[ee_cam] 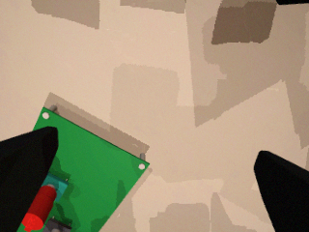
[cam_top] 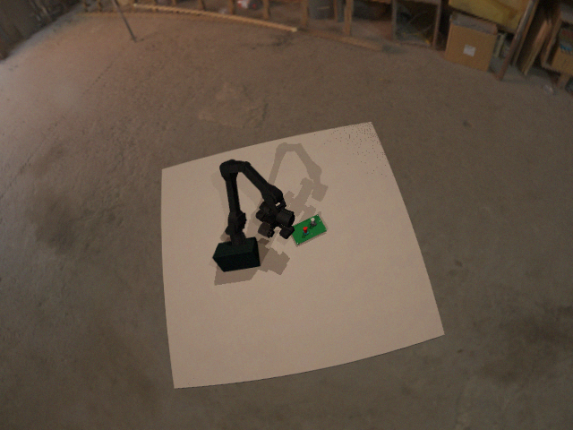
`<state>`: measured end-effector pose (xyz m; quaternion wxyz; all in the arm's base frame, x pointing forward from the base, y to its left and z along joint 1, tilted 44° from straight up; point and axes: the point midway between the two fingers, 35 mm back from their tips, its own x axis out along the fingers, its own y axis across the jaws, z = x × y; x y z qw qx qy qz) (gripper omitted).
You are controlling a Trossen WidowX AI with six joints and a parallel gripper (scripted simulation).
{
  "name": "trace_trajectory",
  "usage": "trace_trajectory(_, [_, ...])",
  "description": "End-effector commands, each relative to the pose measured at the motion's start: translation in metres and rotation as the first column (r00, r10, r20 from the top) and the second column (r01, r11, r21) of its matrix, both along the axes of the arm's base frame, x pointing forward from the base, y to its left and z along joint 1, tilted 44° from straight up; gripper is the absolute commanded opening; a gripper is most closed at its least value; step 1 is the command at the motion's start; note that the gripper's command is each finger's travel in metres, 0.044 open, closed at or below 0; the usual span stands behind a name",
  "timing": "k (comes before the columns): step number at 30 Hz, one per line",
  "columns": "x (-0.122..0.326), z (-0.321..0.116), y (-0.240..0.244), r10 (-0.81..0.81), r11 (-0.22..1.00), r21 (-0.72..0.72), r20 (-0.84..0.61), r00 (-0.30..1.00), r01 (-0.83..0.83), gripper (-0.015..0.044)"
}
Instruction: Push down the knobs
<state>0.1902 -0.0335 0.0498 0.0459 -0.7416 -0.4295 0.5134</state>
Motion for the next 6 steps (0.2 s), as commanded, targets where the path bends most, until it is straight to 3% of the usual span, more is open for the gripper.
trace_trajectory(1, [-0.0004,-0.0003,-0.0004,0.004,1.000,-0.004,0.002,1.000,-0.004,0.0440])
trace_trajectory(6, [-0.0004,-0.0003,-0.0004,0.004,1.000,-0.004,0.002,1.000,-0.004,0.0440])
